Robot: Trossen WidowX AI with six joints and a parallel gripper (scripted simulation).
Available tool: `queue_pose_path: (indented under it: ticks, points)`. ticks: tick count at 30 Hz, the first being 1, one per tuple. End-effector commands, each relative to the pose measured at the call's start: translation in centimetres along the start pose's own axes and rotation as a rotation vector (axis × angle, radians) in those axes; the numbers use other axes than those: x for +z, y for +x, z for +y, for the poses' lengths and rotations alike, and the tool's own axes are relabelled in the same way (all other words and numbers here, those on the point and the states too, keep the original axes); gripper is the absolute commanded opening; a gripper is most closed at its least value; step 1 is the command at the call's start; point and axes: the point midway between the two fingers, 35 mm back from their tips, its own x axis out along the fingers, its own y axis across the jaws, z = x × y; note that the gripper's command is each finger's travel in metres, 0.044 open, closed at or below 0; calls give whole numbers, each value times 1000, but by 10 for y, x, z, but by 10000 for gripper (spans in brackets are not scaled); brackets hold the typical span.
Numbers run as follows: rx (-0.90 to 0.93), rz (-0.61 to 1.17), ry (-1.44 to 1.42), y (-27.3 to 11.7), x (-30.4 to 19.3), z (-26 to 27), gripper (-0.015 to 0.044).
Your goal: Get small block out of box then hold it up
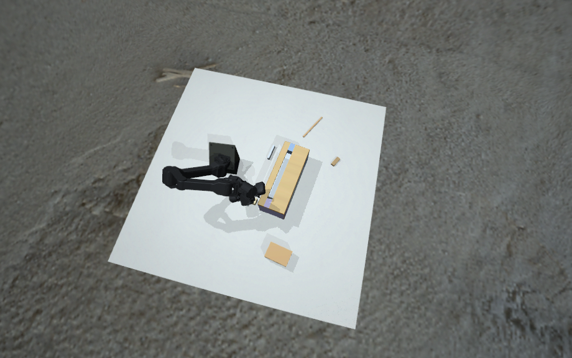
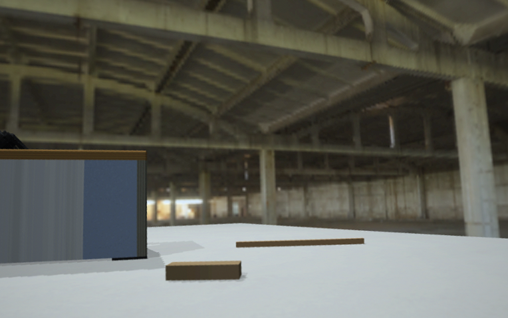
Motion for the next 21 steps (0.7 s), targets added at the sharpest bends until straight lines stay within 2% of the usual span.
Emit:
queue_pose_path:
  ticks: [1, 21]
  points:
    - [9, 13, 941, 14, -5, -7, 285]
    - [63, 30, 2075, 22, -5, -7, 285]
